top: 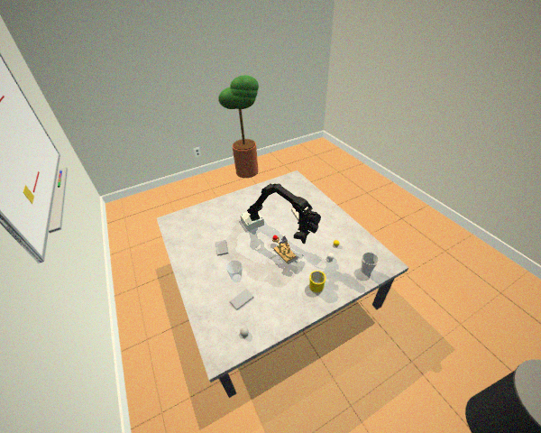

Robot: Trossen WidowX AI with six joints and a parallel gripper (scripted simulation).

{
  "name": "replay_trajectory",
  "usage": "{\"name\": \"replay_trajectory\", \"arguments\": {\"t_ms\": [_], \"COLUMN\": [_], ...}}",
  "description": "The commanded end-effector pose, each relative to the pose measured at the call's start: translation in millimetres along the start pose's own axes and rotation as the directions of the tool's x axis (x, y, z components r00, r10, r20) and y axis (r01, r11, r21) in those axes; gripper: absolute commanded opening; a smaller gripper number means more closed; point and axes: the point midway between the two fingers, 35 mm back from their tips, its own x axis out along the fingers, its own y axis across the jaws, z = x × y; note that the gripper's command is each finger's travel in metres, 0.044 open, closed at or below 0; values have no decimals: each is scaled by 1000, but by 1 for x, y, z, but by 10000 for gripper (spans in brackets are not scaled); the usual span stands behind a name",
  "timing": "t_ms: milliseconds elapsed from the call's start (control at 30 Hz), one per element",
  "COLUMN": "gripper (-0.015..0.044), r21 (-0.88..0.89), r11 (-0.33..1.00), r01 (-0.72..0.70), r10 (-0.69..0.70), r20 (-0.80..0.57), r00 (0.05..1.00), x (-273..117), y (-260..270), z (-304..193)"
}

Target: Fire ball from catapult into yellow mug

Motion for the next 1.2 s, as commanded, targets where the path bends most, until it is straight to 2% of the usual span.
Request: {"name": "replay_trajectory", "arguments": {"t_ms": [0,533,867,1167], "gripper": [0,0,0,0], "r21": [-122,-522,-719,-829], "r11": [993,849,667,462], "r01": [2,-83,-194,-314], "r10": [-12,-112,-222,-344], "r20": [-82,-331,-441,-494], "r00": [997,937,870,798], "x": [1,-2,-13,-26], "y": [19,73,96,107], "z": [-19,-89,-134,-172]}}
